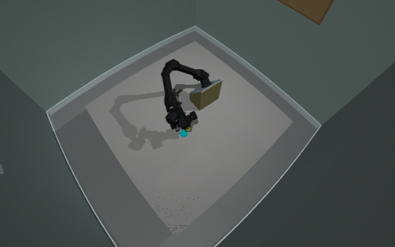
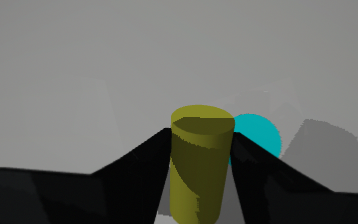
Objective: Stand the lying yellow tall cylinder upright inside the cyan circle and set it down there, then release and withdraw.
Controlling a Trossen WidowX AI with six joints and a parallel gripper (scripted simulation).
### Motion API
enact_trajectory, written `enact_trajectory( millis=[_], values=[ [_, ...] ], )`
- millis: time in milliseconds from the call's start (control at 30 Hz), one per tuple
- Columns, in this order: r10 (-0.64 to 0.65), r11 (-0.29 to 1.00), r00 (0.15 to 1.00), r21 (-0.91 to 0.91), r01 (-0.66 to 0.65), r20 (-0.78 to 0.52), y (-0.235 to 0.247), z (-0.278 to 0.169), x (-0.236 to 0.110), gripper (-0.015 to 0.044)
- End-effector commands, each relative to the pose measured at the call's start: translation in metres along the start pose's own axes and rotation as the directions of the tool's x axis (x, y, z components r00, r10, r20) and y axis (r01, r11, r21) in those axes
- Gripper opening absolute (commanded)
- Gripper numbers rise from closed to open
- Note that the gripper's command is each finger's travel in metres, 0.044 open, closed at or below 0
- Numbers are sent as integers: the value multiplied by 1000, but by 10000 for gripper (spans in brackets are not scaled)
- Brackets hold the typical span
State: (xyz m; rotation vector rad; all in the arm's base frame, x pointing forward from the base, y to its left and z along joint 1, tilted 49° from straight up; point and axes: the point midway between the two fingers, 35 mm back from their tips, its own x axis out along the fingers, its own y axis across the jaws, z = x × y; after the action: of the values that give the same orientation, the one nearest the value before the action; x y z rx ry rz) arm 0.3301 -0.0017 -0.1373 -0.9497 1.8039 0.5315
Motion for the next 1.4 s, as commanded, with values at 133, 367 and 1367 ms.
enact_trajectory(
  millis=[133, 367, 1367],
  values=[
    [29, 1000, 998, -5, -28, 59, 1, -1, 3, 105],
    [47, 999, 993, -9, -46, 108, 1, -1, 5, 105],
    [94, 996, 943, -41, -85, 319, 0, -1, 10, 105]
  ],
)
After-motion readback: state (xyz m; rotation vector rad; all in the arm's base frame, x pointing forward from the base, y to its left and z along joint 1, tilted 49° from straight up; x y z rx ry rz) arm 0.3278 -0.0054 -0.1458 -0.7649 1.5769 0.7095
